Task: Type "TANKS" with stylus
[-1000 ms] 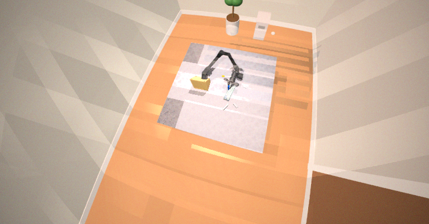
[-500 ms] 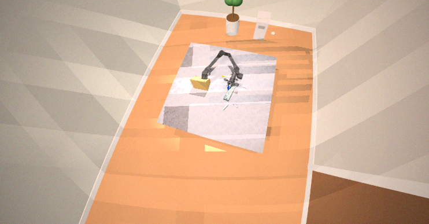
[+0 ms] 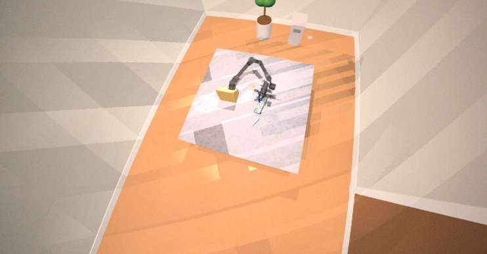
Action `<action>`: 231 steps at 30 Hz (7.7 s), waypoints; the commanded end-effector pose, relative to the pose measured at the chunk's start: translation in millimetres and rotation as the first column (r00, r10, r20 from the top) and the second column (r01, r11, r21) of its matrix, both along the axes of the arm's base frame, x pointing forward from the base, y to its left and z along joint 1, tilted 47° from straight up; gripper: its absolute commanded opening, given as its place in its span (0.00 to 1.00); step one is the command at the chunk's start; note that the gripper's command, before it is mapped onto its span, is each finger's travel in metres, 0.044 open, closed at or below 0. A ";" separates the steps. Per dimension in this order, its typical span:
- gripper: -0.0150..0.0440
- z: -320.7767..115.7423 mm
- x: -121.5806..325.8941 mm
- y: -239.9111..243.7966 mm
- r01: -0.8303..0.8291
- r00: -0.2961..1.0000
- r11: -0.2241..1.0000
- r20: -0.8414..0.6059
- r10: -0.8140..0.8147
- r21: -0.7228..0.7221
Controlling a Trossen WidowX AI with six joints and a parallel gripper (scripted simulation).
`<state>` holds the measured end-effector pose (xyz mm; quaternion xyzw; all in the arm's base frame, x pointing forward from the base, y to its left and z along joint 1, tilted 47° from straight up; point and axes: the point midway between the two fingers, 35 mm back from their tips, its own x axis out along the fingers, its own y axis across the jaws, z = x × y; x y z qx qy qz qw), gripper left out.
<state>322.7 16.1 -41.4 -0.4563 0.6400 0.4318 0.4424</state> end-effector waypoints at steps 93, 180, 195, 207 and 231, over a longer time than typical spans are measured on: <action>0.39 -24.5 28.9 -50.3 0.004 1.000 1.000 0.005 -0.004 0.002; 0.39 -11.8 25.5 -65.5 0.004 1.000 1.000 0.004 -0.004 0.001; 0.25 34.8 23.4 -20.5 0.007 1.000 1.000 0.006 -0.007 0.007; 0.25 67.4 13.8 15.4 0.004 1.000 1.000 0.004 -0.004 0.006; 0.39 53.6 15.7 26.9 0.003 1.000 1.000 0.004 -0.003 0.007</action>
